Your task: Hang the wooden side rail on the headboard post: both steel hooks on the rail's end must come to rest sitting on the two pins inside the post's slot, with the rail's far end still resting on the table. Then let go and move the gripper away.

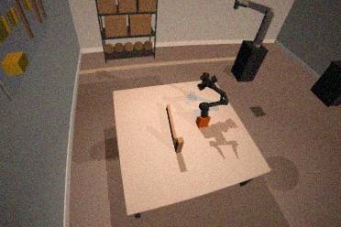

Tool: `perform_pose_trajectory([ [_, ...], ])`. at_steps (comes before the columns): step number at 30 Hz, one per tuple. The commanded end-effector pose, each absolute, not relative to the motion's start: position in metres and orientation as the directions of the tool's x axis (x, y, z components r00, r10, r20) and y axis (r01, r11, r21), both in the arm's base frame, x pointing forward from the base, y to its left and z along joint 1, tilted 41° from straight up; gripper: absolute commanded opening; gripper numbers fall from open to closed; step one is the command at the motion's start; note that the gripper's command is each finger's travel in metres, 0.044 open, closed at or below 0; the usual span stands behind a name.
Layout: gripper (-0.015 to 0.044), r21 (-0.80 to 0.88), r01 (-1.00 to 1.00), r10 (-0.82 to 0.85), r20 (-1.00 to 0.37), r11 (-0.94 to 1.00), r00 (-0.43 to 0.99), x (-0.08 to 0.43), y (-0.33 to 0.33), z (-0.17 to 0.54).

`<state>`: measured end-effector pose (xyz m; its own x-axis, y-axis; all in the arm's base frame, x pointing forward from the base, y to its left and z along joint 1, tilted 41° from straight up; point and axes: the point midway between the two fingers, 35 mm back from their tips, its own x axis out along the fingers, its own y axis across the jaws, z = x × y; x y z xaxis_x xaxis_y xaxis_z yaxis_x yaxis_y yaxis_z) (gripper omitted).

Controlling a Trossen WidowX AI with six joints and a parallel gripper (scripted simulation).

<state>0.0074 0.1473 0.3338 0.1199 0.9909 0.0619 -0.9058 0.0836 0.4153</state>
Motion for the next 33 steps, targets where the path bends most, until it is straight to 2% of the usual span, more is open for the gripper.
perform_pose_trajectory([
  [1, 0.0426, 0.429, -0.899, 0.99, 0.061, 0.086, 0.124, 0.009, 0.147, 0.334],
  [4, 0.044, 0.602, -0.79, 0.983, 0.047, 0.114, 0.178, 0.039, 0.15, 0.335],
  [8, 0.044, 0.832, -0.531, 0.963, -0.012, 0.159, 0.269, 0.087, 0.158, 0.327],
  [14, 0.044, 0.978, -0.048, 0.909, -0.169, 0.202, 0.382, 0.154, 0.174, 0.293],
  [18, 0.044, 0.941, 0.271, 0.848, -0.306, 0.202, 0.432, 0.191, 0.186, 0.257],
  [24, 0.044, 0.751, 0.647, 0.712, -0.529, 0.137, 0.463, 0.23, 0.202, 0.192],
  [28, 0.044, 0.594, 0.803, 0.586, -0.667, 0.045, 0.461, 0.245, 0.208, 0.143],
  [33, 0.044, 0.441, 0.896, 0.408, -0.809, -0.056, 0.423, 0.249, 0.21, 0.079],
])
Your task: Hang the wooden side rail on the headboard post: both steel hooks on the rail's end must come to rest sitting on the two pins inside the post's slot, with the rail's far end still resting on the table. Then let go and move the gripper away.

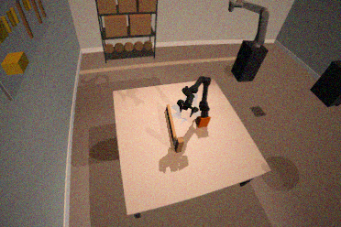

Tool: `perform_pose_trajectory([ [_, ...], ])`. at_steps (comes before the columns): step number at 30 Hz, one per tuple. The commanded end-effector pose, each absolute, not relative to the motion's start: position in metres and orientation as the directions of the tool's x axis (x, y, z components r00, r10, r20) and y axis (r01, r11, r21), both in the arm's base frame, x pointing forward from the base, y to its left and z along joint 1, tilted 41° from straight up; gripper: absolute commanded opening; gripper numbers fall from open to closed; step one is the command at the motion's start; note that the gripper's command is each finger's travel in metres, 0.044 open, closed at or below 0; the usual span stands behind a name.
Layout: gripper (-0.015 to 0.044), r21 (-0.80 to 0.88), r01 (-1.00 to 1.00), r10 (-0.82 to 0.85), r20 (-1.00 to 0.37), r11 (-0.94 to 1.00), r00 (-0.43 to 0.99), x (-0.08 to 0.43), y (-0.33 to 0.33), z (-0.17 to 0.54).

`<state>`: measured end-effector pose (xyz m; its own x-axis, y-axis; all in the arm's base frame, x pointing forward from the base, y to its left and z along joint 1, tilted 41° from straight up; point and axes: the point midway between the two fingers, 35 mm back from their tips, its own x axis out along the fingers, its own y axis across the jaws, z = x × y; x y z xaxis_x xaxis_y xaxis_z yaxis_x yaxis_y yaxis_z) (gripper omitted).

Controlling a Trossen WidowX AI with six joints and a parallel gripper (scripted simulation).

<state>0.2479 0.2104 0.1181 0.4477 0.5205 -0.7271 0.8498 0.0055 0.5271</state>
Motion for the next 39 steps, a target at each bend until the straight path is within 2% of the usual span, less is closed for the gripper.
perform_pose_trajectory([
  [1, 0.044, 0.419, 0.905, 0.372, -0.83, -0.076, 0.416, 0.248, 0.21, 0.067],
  [9, 0.044, 0.369, 0.884, 0.063, -0.914, -0.289, 0.402, 0.241, 0.197, -0.009],
  [18, 0.044, 0.574, 0.666, -0.304, -0.819, -0.477, 0.487, 0.228, 0.167, -0.076],
  [39, 0.044, 0.593, 0.645, -0.326, -0.804, -0.482, 0.497, 0.227, 0.164, -0.079],
])
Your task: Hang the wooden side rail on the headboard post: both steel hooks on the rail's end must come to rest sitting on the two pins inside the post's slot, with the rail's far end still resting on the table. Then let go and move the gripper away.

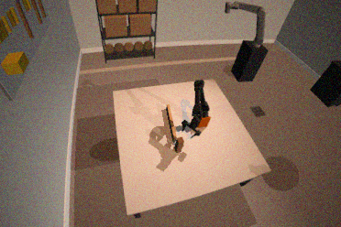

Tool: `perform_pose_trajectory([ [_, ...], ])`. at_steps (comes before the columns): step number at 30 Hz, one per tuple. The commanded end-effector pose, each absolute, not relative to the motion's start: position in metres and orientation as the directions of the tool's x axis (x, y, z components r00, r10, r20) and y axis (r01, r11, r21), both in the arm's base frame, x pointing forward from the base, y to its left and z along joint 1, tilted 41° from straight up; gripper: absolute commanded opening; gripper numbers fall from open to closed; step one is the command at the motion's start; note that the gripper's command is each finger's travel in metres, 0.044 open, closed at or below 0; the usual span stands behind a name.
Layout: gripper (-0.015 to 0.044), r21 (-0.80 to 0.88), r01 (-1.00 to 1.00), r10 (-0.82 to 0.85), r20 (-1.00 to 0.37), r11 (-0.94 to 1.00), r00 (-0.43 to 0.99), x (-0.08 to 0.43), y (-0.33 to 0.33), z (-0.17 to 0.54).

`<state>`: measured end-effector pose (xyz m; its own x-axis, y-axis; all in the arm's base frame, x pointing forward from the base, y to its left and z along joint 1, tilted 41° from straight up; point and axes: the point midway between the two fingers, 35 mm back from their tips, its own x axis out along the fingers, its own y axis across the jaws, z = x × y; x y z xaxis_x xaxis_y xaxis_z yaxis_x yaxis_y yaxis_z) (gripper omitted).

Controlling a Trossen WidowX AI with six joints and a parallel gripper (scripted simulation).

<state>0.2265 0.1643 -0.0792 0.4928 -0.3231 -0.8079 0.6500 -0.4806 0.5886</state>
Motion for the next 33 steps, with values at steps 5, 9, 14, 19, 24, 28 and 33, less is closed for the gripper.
perform_pose_trajectory([
  [5, 0.044, 0.592, 0.652, -0.325, -0.806, -0.474, 0.495, 0.228, 0.164, -0.079],
  [9, 0.044, 0.544, 0.784, -0.298, -0.834, -0.3, 0.464, 0.234, 0.161, -0.078],
  [14, 0.044, 0.439, 0.899, -0.253, -0.869, 0.002, 0.425, 0.242, 0.157, -0.076],
  [19, 0.044, 0.342, 0.919, -0.229, -0.895, 0.198, 0.382, 0.249, 0.146, -0.076],
  [24, 0.044, 0.218, 0.847, -0.182, -0.922, 0.486, 0.341, 0.257, 0.135, -0.074],
  [28, 0.044, 0.137, 0.686, -0.136, -0.935, 0.715, 0.329, 0.259, 0.134, -0.073],
  [33, 0.044, 0.056, 0.391, -0.077, -0.945, 0.919, 0.317, 0.263, 0.132, -0.07],
])
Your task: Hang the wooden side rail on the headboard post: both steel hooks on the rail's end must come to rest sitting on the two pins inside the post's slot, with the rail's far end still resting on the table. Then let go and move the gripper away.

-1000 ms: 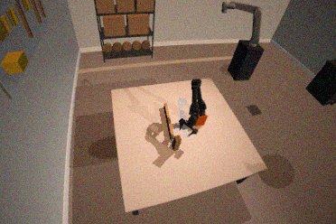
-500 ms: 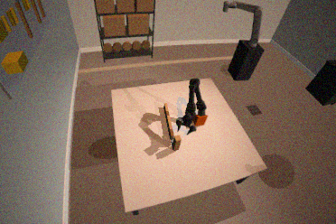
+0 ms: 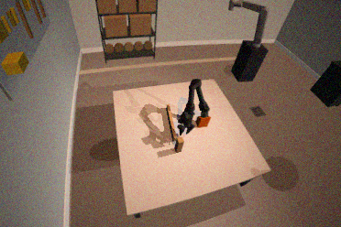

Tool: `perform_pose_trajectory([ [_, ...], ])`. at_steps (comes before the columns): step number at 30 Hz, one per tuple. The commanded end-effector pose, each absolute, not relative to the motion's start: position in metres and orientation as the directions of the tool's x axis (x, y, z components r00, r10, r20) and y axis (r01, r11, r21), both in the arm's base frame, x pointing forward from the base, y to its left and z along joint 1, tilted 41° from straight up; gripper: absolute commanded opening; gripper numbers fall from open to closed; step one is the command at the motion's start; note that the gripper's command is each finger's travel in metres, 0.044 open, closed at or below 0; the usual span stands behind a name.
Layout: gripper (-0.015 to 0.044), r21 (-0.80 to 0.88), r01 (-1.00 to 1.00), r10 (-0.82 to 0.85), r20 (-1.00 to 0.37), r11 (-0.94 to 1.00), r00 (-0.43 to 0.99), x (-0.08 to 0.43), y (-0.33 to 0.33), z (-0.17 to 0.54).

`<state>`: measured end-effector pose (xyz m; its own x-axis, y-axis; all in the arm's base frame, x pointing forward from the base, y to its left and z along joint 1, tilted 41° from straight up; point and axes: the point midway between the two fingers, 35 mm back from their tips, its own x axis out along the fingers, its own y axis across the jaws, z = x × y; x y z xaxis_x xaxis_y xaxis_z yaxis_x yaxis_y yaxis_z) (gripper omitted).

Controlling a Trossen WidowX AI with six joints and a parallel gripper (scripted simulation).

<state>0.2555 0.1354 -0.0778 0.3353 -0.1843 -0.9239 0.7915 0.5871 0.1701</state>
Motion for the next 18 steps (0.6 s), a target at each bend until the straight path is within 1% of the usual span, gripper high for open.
perform_pose_trajectory([
  [1, 0.044, 0.043, 0.323, -0.065, -0.947, 0.945, 0.316, 0.263, 0.132, -0.07],
  [6, 0.044, -0.016, -0.038, -0.003, -0.95, 0.999, 0.311, 0.267, 0.13, -0.066],
  [9, 0.044, -0.035, -0.192, 0.027, -0.95, 0.981, 0.31, 0.269, 0.129, -0.065],
  [13, 0.044, -0.065, -0.388, 0.064, -0.948, 0.919, 0.312, 0.272, 0.128, -0.062],
  [18, 0.044, -0.114, -0.608, 0.106, -0.943, 0.786, 0.315, 0.275, 0.126, -0.059],
])
